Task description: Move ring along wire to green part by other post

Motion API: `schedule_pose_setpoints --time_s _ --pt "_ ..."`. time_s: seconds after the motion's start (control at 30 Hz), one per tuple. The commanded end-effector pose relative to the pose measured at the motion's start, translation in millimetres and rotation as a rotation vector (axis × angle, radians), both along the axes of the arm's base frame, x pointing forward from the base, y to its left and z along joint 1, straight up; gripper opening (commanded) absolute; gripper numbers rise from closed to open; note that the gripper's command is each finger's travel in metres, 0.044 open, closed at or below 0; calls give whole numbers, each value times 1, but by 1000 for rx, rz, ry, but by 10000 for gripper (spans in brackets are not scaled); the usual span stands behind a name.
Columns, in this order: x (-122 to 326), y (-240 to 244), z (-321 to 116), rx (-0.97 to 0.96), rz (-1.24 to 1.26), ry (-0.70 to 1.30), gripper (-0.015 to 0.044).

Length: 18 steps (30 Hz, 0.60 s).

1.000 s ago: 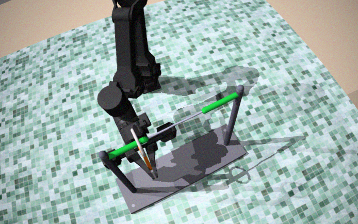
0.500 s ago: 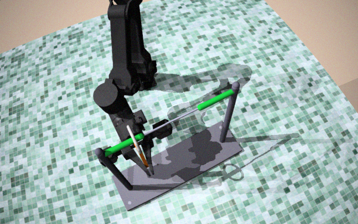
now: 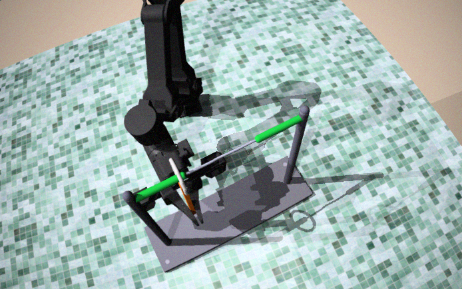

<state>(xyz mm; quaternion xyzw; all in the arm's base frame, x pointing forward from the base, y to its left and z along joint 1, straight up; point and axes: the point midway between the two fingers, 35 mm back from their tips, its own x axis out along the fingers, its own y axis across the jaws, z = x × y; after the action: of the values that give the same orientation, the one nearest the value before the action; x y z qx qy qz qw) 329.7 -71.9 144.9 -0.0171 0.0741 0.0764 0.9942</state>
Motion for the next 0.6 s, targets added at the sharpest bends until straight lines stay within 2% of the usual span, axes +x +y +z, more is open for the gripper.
schedule_pose_setpoints --time_s 0.0,0.57 --pt "-2 5 -3 7 0 9 -150" --pt "-4 22 -3 8 11 11 -150"
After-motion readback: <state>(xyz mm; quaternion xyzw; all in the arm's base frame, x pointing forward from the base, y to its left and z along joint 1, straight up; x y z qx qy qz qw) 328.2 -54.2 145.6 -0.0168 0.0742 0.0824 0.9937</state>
